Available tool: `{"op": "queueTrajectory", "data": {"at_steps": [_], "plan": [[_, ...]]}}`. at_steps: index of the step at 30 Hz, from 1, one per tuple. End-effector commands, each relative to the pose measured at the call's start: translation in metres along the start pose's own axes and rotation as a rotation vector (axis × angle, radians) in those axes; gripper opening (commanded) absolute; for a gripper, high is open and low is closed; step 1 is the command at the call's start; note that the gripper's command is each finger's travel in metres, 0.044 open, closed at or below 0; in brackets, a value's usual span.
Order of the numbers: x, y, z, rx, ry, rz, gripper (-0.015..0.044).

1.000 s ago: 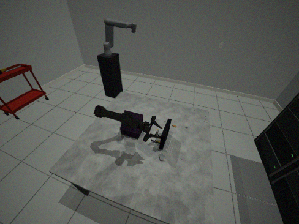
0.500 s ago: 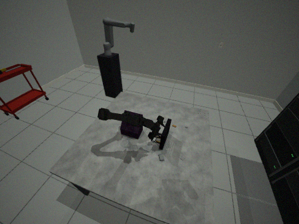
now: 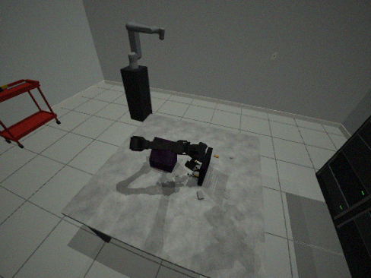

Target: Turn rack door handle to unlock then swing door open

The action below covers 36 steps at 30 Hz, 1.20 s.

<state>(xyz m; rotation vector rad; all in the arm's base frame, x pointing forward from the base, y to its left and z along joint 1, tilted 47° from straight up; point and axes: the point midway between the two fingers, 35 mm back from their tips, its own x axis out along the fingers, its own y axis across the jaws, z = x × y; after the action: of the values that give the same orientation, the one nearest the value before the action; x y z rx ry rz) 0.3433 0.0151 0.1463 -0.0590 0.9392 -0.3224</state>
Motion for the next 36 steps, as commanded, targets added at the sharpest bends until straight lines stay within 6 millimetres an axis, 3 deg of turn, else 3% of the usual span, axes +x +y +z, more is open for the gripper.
{"op": "queueTrajectory", "data": {"at_steps": [1,18,26,36], "plan": [[0.004,0.002,-0.007,-0.028,0.065,-0.055,0.0291],[0.014,0.006,-0.046,-0.269,0.351,-0.359,0.0291],[0.012,0.007,-0.054,-0.405,0.431,-0.498,0.0291],[0.021,0.002,-0.056,-0.408,0.433,-0.5,0.0291]]}}
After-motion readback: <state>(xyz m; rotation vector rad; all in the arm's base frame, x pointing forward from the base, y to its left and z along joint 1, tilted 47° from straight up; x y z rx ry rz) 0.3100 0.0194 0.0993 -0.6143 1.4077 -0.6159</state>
